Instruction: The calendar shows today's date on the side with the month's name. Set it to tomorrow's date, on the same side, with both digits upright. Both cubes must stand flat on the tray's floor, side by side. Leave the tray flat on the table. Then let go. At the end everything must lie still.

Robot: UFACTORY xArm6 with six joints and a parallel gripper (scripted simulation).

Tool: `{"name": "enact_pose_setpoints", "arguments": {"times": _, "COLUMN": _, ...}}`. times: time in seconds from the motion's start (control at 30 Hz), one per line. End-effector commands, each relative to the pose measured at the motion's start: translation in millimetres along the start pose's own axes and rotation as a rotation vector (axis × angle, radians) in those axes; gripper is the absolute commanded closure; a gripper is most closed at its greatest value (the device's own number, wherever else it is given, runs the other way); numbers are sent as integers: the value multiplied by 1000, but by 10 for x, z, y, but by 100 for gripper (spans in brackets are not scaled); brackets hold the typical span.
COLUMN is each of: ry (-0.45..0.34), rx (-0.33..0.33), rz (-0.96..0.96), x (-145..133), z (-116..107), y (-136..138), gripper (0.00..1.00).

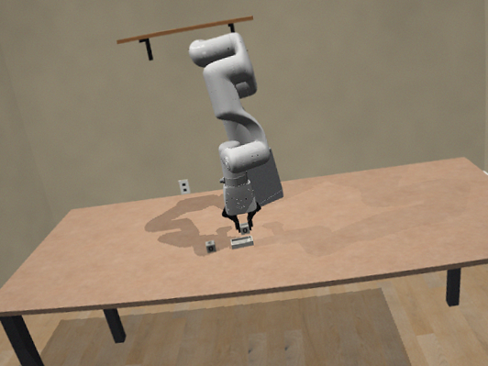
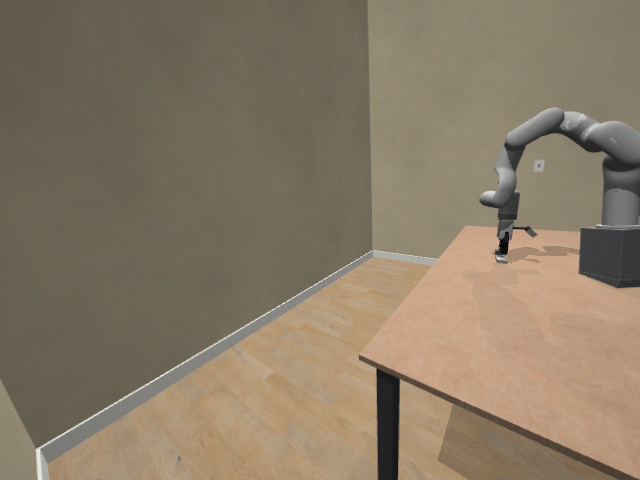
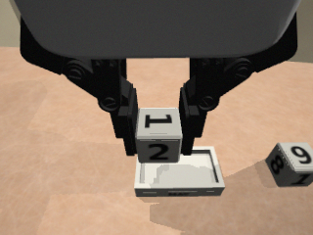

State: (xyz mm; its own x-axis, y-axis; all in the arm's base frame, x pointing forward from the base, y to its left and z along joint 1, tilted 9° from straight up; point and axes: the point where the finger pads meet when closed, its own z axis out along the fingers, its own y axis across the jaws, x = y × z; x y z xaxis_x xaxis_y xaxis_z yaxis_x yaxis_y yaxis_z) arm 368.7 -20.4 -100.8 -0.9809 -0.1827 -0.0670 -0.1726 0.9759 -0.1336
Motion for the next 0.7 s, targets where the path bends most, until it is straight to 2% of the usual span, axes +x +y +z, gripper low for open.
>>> {"name": "enact_pose_setpoints", "arguments": {"times": 0.0, "ry": -2, "rx": 0, "rz": 0, "x": -11, "z": 10, "y": -1, "gripper": 73}}
{"name": "enact_pose_setpoints", "arguments": {"times": 0.67, "ry": -2, "rx": 0, "rz": 0, "x": -11, "z": 156, "y": -1, "gripper": 73}}
